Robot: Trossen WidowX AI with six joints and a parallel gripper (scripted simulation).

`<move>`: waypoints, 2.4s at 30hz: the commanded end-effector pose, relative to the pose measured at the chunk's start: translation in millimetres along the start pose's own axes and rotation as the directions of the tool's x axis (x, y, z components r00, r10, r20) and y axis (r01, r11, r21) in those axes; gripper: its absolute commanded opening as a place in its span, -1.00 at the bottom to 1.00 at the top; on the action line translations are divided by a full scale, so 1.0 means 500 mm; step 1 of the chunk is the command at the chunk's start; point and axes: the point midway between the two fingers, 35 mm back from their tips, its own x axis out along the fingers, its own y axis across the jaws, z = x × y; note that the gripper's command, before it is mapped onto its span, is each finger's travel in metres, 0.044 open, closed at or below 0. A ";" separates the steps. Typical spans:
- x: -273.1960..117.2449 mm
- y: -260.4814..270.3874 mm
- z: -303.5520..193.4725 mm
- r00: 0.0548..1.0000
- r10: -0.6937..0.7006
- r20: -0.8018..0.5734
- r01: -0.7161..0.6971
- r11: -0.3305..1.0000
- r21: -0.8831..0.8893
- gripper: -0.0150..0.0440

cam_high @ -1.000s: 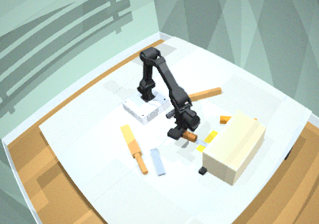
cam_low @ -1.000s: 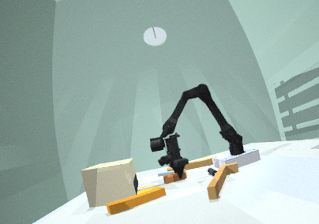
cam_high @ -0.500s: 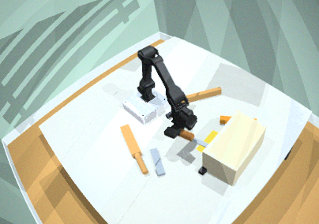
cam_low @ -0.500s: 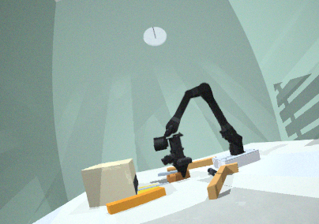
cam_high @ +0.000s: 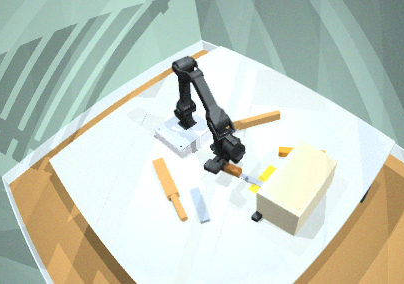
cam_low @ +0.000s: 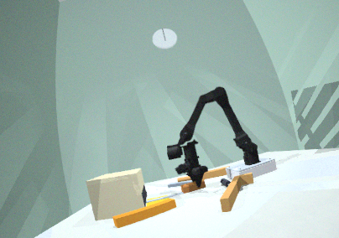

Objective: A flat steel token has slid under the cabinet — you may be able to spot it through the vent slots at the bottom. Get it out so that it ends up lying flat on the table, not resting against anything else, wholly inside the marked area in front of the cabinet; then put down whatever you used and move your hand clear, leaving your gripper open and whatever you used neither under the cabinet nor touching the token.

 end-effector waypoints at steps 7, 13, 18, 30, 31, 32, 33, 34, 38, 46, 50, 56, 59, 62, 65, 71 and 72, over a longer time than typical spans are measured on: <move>0.001 -0.001 -0.027 1.000 0.000 -0.005 0.000 1.000 -0.001 -0.49; 0.001 -0.001 -0.043 1.000 0.000 -0.006 0.000 1.000 -0.001 -0.49; 0.002 -0.002 -0.056 1.000 0.000 -0.006 0.000 1.000 -0.001 -0.49; 0.002 -0.003 -0.088 1.000 0.000 -0.007 0.000 1.000 -0.001 -0.49; 0.002 -0.003 -0.091 1.000 0.000 -0.007 0.000 1.000 -0.001 -0.49; 0.002 -0.003 -0.094 1.000 0.000 -0.007 0.000 1.000 -0.001 -0.49; 0.002 -0.003 -0.096 1.000 0.000 -0.008 0.000 1.000 -0.001 -0.49; 0.002 -0.004 -0.099 1.000 0.000 -0.008 0.000 1.000 -0.001 -0.49; 0.001 -0.004 -0.098 1.000 0.000 -0.005 0.000 1.000 0.000 -0.49; 0.000 -0.011 -0.096 1.000 -0.001 -0.004 0.000 1.000 -0.030 -0.49; -0.001 -0.015 -0.097 1.000 -0.001 -0.005 0.000 0.999 -0.054 -0.49; -0.002 -0.020 -0.097 1.000 -0.001 -0.005 0.000 0.996 -0.092 -0.49; -0.003 -0.022 -0.097 1.000 -0.001 -0.006 0.000 0.994 -0.112 -0.49; -0.003 -0.026 -0.098 1.000 -0.001 -0.006 0.000 0.992 -0.128 -0.49; -0.004 -0.029 -0.098 1.000 -0.001 -0.006 0.000 0.990 -0.144 -0.49; -0.005 -0.041 -0.099 1.000 -0.002 -0.007 0.001 0.986 -0.165 -0.49; -0.005 -0.044 -0.099 1.000 -0.002 -0.007 0.001 0.986 -0.168 -0.49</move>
